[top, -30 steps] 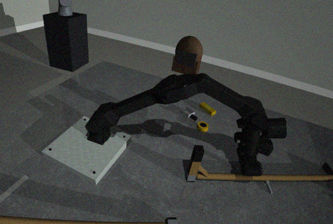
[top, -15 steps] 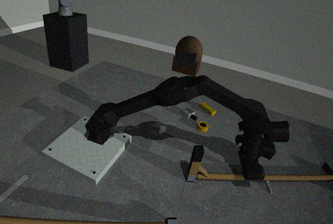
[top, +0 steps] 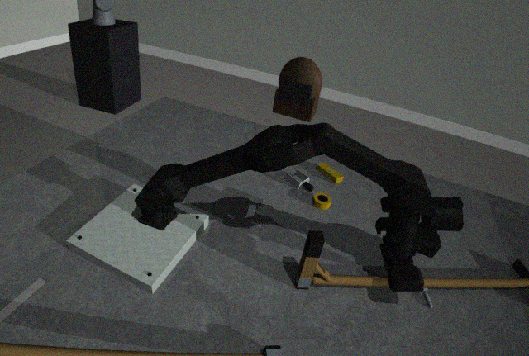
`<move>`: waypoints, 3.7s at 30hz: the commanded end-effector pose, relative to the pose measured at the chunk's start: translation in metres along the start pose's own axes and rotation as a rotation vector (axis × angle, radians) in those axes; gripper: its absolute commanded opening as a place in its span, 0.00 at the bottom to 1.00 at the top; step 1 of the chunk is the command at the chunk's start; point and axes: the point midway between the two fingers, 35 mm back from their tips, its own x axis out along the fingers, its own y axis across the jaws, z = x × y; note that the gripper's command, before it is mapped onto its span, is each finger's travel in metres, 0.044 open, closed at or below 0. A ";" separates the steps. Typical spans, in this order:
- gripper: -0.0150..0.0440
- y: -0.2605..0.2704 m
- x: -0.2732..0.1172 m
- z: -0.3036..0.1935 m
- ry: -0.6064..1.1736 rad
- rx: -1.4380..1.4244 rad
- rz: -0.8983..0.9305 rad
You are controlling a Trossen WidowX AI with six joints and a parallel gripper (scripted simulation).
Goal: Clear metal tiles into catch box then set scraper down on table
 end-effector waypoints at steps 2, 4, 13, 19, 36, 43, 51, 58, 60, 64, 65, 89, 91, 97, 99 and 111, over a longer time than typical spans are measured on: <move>0.25 -0.007 0.001 0.002 -0.006 -0.001 -0.002; 0.25 -0.009 0.001 0.003 -0.006 -0.001 -0.002; 0.25 -0.018 0.001 0.004 -0.009 -0.001 -0.004; 0.25 -0.024 0.001 0.005 -0.010 -0.001 -0.004; 0.25 -0.041 0.001 0.006 -0.015 -0.001 -0.007; 0.25 -0.048 0.001 0.006 -0.016 -0.001 -0.008; 0.25 -0.046 -0.001 0.006 -0.016 -0.004 -0.004; 0.25 -0.046 -0.026 0.011 -0.037 -0.004 -0.008; 0.25 -0.046 -0.033 0.012 -0.044 -0.004 -0.009; 0.25 -0.046 -0.049 0.013 -0.058 -0.004 -0.011; 0.25 -0.046 -0.053 0.014 -0.061 -0.004 -0.011; 0.25 -0.045 -0.057 0.014 -0.065 -0.009 -0.011; 0.25 -0.045 -0.057 0.014 -0.065 -0.009 -0.011; 0.25 -0.045 -0.057 0.014 -0.065 -0.009 -0.011; 0.25 -0.045 -0.057 0.014 -0.065 -0.009 -0.011; 0.25 -0.045 -0.057 0.014 -0.065 -0.009 -0.011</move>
